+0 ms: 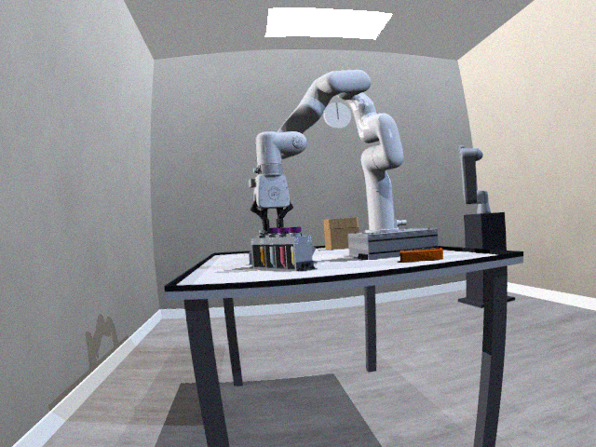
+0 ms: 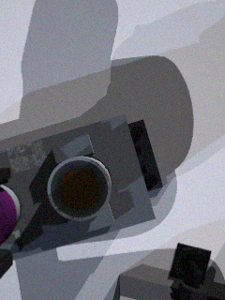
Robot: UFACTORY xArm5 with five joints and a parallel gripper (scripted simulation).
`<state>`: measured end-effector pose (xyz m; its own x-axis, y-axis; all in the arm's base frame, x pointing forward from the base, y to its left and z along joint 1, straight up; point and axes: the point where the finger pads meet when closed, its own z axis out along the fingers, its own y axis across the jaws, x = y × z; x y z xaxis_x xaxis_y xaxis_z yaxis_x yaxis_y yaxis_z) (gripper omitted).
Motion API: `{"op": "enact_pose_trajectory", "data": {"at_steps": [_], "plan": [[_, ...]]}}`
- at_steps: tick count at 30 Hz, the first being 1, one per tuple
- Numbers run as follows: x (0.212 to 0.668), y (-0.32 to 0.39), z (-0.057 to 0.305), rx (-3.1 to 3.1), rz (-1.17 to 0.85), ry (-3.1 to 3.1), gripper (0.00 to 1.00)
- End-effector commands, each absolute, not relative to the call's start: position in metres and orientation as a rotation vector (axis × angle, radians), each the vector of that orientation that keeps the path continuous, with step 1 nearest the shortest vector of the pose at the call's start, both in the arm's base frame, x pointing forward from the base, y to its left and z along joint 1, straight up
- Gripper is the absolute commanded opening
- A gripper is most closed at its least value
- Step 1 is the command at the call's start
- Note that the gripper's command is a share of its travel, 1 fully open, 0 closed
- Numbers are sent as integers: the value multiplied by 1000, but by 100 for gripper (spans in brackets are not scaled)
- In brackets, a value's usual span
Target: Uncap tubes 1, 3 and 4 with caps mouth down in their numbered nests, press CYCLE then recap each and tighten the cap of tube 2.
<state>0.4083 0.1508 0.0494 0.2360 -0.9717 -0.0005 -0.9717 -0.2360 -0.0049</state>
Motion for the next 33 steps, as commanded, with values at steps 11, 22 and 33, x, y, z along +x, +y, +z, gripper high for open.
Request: {"op": "enact_pose_trajectory", "data": {"at_steps": [11,22,33], "plan": [[409,151,50,-1889,2,2498,0],[409,151,50,-1889,2,2498,46],[409,151,50,-2090,1,2332,46]]}}
